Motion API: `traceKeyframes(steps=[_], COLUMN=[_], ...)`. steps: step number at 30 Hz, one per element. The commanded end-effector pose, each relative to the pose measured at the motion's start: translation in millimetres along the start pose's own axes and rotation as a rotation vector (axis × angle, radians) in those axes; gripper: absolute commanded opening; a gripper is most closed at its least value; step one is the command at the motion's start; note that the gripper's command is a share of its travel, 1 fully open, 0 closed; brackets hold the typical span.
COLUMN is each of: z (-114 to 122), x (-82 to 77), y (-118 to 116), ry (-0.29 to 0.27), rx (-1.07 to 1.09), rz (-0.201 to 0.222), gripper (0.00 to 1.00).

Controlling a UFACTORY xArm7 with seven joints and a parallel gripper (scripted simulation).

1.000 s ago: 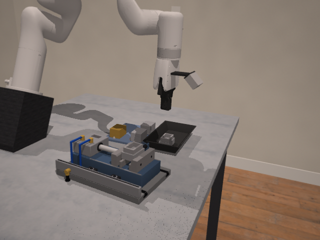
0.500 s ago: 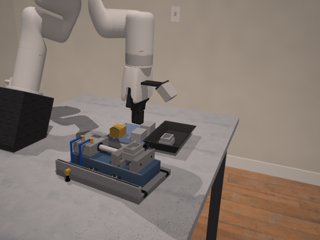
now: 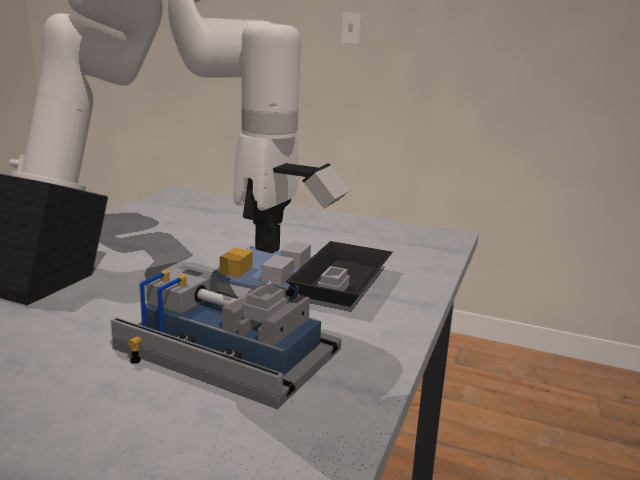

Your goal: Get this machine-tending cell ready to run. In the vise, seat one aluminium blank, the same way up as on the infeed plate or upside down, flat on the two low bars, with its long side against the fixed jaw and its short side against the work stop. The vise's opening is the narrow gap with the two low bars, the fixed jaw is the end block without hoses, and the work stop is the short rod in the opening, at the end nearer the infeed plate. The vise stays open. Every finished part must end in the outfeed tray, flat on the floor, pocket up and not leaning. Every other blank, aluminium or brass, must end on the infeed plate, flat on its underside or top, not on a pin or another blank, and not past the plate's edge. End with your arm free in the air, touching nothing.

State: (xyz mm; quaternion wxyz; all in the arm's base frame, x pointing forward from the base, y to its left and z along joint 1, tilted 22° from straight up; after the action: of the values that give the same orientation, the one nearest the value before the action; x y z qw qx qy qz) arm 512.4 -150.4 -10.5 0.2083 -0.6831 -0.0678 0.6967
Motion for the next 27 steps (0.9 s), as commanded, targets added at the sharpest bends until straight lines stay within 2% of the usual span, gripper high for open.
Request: traceKeyframes(steps=[1, 27], z=[-1.5, -1.2], x=[-2.2, -1.7], y=[0.9, 1.2], ry=[0.005, 0.004], rx=[0.001, 0.052], rz=[0.002, 0.002], gripper=[0.00, 0.00])
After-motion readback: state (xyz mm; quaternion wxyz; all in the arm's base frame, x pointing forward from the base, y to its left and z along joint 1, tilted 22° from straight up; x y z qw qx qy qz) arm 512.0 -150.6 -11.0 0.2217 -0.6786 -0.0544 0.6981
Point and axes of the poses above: the point where the finger pads meet when closed, its own x axis out along the fingers, its own y axis across the jaws, z = x × y, the point moved 1 cm from there along -x, back along the fingers, and after that the axes turned 3 degrees about x, right-handed, at the moved point
